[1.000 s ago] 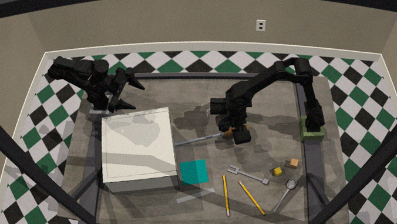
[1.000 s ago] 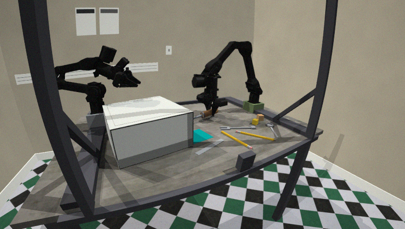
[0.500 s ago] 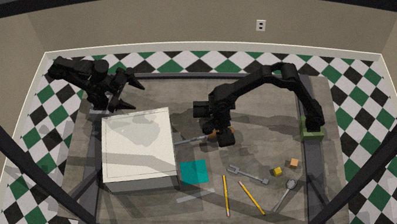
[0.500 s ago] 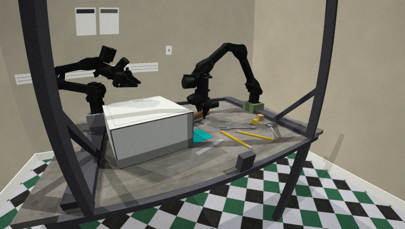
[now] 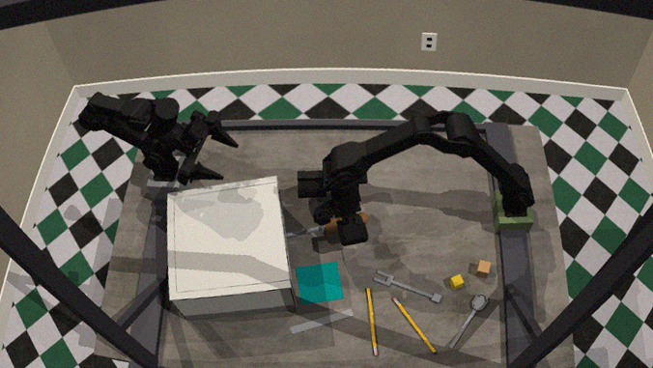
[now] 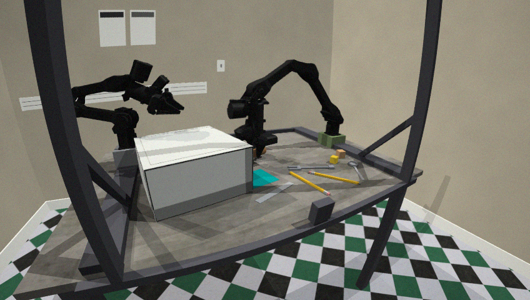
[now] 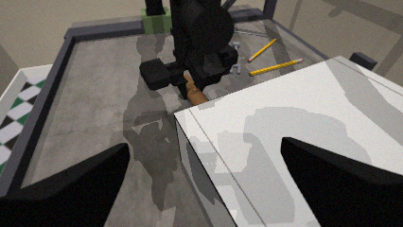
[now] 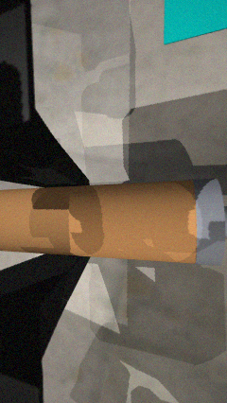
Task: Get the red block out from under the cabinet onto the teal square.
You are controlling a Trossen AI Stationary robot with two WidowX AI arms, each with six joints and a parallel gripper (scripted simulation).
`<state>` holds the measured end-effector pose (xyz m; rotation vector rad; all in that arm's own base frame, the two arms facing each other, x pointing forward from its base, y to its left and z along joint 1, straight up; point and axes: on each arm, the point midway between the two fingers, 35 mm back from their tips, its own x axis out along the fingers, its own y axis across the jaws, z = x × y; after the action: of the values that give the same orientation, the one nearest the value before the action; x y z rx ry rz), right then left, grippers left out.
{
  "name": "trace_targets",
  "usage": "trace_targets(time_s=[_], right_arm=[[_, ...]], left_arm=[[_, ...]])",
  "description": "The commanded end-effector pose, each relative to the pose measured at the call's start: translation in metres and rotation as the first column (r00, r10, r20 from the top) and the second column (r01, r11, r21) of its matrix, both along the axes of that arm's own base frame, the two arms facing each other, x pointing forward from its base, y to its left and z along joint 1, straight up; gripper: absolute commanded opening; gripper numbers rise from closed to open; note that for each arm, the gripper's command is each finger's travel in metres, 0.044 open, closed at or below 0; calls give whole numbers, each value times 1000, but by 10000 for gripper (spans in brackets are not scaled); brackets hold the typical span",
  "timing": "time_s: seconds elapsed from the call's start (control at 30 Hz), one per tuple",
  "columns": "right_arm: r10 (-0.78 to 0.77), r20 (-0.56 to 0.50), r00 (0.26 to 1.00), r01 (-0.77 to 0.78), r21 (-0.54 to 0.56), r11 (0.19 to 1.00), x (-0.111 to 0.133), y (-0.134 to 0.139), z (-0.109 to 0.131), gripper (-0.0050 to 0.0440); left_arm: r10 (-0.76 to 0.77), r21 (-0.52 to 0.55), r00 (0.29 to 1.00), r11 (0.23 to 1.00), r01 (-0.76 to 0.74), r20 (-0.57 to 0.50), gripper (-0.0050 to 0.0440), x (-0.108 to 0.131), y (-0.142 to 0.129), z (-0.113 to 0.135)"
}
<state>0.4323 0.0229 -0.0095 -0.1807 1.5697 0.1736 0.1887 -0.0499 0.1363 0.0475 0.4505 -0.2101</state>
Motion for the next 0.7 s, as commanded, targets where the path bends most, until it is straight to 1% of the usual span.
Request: trace_targets(time_s=[0.0,0.33,0.63,0.67], right_arm=[[-9,37,999,9,9,1000,19,4,11,118],[-10,39,999,10,8,1000,24,4,6,118],[-6,30,1000,6,7,1000,21,3,3,118],[-6,22,1000,6,7,1000,20,3,0,118]], left_arm=[[0,-2,1000,1000,0,8,440,0,0,5],[0,-2,1000,1000,0,8,440,0,0,5],[0,-2,1000,1000,0,8,440,0,0,5],[0,-2,1000,1000,0,8,440,0,0,5]])
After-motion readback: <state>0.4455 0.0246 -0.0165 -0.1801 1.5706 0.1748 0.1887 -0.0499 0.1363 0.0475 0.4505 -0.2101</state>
